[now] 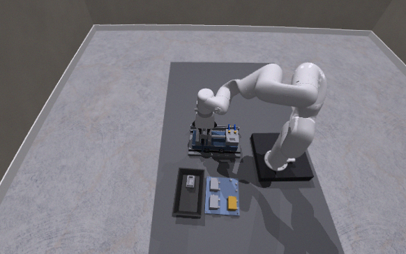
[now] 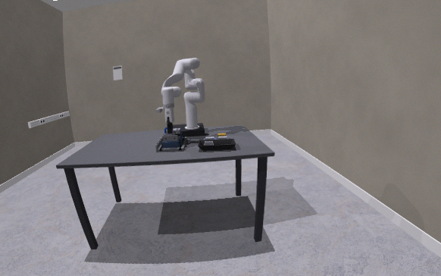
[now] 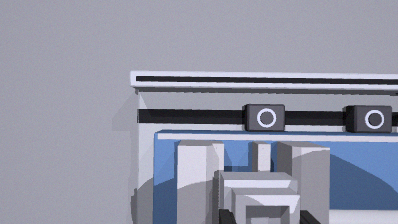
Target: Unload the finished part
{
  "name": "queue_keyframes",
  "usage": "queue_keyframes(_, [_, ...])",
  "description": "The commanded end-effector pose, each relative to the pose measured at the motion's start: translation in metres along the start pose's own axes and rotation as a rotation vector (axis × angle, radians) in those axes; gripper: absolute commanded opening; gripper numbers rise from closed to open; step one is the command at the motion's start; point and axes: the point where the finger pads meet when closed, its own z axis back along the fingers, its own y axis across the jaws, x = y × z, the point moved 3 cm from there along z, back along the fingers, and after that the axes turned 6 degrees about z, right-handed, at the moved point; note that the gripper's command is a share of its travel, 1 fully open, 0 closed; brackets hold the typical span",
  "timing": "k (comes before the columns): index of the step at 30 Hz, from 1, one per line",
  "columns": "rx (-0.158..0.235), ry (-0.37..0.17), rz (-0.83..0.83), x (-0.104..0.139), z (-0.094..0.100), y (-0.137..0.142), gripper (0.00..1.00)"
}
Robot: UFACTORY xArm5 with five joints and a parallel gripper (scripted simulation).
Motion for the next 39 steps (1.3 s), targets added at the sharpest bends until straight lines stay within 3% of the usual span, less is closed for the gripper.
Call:
queue_keyframes(1, [-0.004, 0.002, 0.000, -0.001, 0.008, -0.001, 0.00])
queue_keyframes(21, [-0.004, 0.002, 0.000, -0.001, 0.038, -0.001, 0.00])
queue_keyframes(39, [-0.004, 0.001, -0.001, 0.009, 0.042, -0.009, 0.00])
